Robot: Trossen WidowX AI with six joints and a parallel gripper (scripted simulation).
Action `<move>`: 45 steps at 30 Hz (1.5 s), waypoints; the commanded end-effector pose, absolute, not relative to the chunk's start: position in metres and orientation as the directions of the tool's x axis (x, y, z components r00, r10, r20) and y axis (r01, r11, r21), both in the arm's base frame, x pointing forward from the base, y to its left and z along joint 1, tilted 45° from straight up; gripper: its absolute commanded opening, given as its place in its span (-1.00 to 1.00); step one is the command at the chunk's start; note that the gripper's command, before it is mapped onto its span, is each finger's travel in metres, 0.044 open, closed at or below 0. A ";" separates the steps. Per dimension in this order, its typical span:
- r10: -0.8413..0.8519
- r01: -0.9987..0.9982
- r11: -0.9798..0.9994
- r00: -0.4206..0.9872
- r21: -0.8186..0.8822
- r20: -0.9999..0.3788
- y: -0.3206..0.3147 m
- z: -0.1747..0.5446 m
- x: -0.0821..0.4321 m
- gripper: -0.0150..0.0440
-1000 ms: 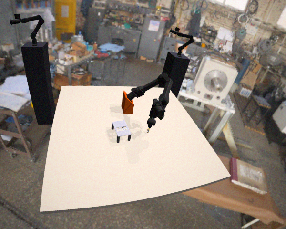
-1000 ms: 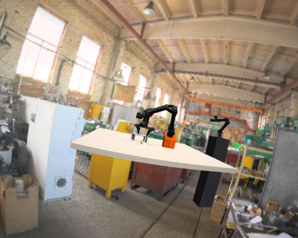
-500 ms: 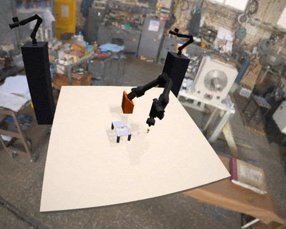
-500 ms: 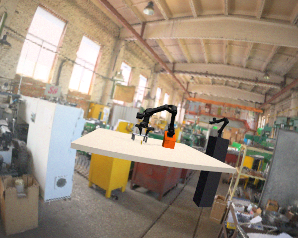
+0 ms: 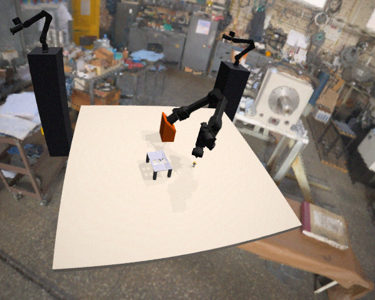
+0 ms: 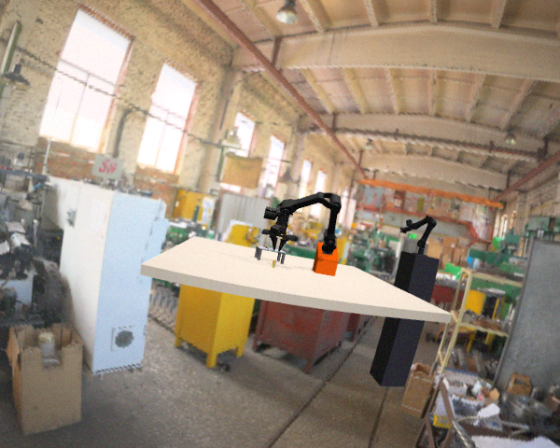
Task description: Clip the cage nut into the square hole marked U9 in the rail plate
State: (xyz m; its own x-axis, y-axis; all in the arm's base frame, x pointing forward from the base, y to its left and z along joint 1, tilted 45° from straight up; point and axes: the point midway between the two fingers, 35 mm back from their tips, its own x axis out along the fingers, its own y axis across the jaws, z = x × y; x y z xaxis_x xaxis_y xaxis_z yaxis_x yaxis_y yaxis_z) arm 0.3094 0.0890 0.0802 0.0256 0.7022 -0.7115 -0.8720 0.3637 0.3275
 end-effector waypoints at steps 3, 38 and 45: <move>0.706 -0.870 0.363 0.023 0.334 -0.708 0.110 0.060 0.310 -0.08; 0.707 -0.870 0.363 0.023 0.335 -0.707 0.130 0.040 0.310 -0.08; 0.707 -0.870 0.363 0.023 0.335 -0.707 0.132 0.038 0.310 -0.08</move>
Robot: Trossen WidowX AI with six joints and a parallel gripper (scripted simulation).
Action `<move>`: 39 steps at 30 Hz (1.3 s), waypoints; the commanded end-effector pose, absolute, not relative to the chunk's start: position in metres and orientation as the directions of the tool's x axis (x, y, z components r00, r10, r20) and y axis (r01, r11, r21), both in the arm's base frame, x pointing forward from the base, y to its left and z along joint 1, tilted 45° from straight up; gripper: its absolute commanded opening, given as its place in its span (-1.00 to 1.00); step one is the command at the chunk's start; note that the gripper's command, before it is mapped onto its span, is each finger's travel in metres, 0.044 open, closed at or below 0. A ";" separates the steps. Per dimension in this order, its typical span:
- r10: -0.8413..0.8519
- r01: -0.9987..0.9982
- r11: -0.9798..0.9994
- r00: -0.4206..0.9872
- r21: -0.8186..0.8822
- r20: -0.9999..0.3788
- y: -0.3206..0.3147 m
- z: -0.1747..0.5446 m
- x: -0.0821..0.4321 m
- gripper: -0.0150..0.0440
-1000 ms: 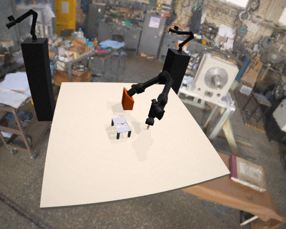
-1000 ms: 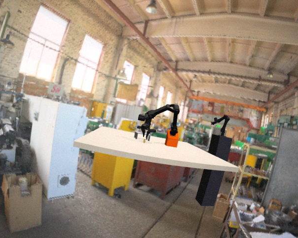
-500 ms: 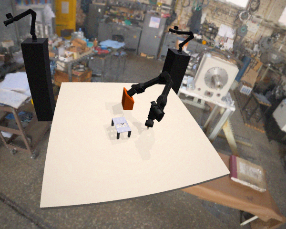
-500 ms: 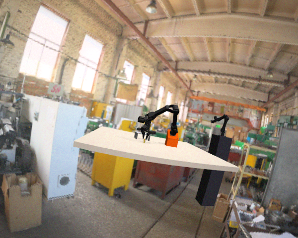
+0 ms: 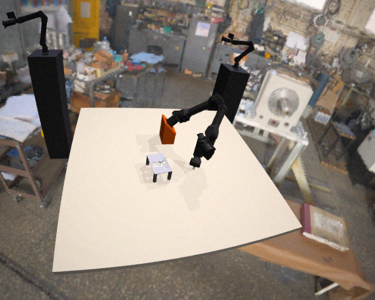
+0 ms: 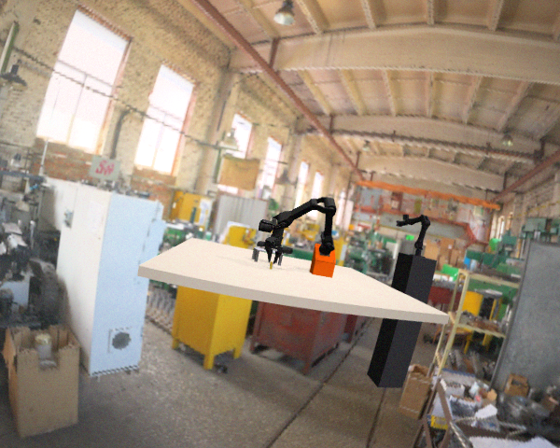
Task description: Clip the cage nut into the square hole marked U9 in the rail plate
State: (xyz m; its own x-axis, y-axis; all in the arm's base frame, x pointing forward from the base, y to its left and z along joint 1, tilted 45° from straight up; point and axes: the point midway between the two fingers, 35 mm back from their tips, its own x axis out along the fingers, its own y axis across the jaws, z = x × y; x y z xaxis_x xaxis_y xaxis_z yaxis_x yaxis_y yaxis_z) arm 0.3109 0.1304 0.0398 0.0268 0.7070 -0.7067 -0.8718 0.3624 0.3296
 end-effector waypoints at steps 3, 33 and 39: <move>0.707 -0.870 0.363 0.023 0.335 -0.707 0.132 0.038 0.310 -0.08; 0.707 -0.870 0.363 0.023 0.335 -0.707 0.133 0.038 0.310 -0.08; 0.707 -0.872 0.361 0.025 0.331 -0.706 0.132 0.038 0.310 -0.35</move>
